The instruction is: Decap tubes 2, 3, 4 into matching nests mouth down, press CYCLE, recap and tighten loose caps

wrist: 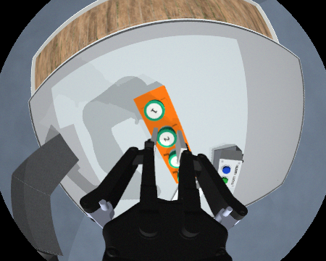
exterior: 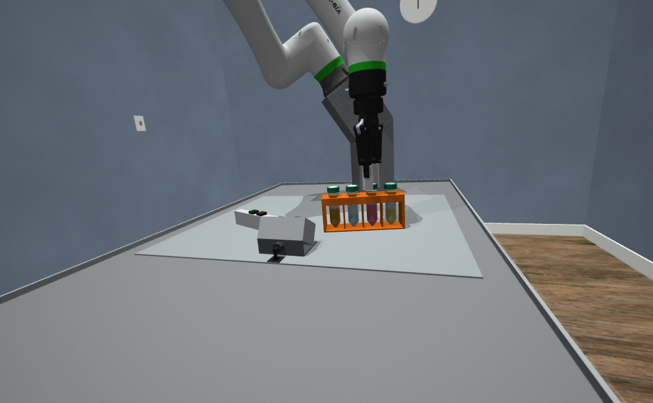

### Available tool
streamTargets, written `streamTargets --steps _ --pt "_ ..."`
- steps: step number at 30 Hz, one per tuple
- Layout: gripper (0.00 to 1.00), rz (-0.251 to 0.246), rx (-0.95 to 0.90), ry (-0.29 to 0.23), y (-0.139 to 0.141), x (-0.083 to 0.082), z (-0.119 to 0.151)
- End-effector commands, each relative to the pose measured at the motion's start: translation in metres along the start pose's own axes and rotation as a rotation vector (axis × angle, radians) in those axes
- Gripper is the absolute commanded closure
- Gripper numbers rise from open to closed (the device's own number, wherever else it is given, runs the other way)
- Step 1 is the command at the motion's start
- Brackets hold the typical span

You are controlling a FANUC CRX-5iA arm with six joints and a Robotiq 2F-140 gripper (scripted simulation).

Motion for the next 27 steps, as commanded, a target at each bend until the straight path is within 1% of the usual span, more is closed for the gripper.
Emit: streamTargets --steps 1,3,5,18,20,22,27 --pt "1.0 0.0 0.0 0.0 0.0001 0.0002 0.0002" --pt "1.0 0.0 -0.1 0.0 0.0001 0.0001 0.0002" --pt "1.0 0.0 -0.1 0.0 0.0001 0.0001 0.0002" --pt "1.0 0.002 -0.731 0.0 0.0001 -0.0003 0.0002" --pt "1.0 0.0 -0.8 0.0 0.0001 -0.0003 0.0002" --pt "1.0 0.0 -0.8 0.0 0.0001 -0.0003 0.0002" --pt "1.0 0.0 -1.047 0.0 0.0001 -0.0004 0.0002"
Point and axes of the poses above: the point where the finger pads meet when closed, its own x axis out along the fingers, its own y axis across the jaws, z = x × y, the point moved 3 cm from there along -x, back along the fingers, and after that the axes turned 5 degrees about -x, right-handed, at the moved point
